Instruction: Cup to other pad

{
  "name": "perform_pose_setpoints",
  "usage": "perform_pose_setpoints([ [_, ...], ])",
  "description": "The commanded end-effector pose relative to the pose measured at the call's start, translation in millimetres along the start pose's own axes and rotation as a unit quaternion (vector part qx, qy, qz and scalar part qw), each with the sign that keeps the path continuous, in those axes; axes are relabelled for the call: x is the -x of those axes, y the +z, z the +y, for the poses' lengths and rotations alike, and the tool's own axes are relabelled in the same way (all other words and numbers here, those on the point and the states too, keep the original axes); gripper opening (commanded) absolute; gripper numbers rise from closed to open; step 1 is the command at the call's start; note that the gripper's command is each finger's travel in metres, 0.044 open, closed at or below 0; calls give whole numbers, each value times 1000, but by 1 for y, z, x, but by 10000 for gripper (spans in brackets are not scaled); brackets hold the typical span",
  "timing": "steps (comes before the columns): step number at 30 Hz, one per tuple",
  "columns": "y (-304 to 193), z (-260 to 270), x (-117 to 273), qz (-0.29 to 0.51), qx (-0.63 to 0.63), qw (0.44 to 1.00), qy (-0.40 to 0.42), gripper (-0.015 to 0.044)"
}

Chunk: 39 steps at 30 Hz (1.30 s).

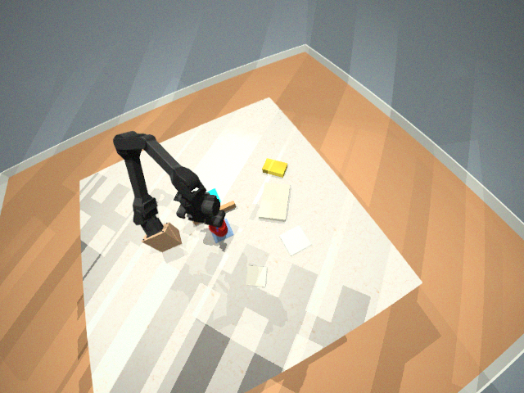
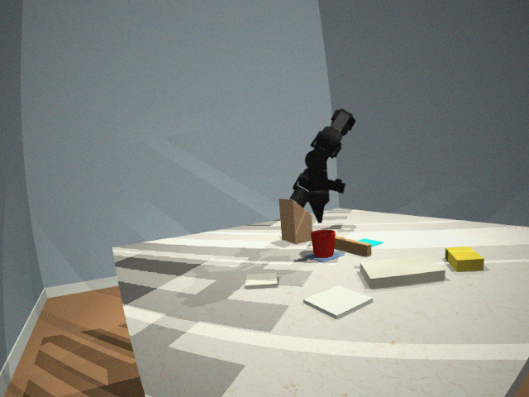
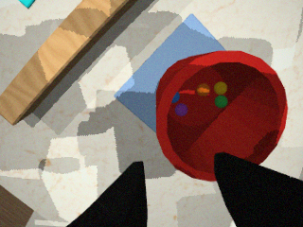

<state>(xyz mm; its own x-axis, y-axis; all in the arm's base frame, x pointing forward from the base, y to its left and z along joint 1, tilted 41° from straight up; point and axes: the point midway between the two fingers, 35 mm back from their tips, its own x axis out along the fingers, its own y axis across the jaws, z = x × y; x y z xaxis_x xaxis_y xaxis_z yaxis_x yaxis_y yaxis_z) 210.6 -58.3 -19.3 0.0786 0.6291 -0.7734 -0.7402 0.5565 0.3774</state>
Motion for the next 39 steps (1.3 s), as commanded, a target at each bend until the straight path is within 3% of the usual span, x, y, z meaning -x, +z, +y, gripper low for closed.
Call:
perform_pose_setpoints([
  [1, 1, 1, -1, -7, 3, 1000, 9, 148],
  [39, 3, 2, -61, -8, 3, 1000, 9, 148],
])
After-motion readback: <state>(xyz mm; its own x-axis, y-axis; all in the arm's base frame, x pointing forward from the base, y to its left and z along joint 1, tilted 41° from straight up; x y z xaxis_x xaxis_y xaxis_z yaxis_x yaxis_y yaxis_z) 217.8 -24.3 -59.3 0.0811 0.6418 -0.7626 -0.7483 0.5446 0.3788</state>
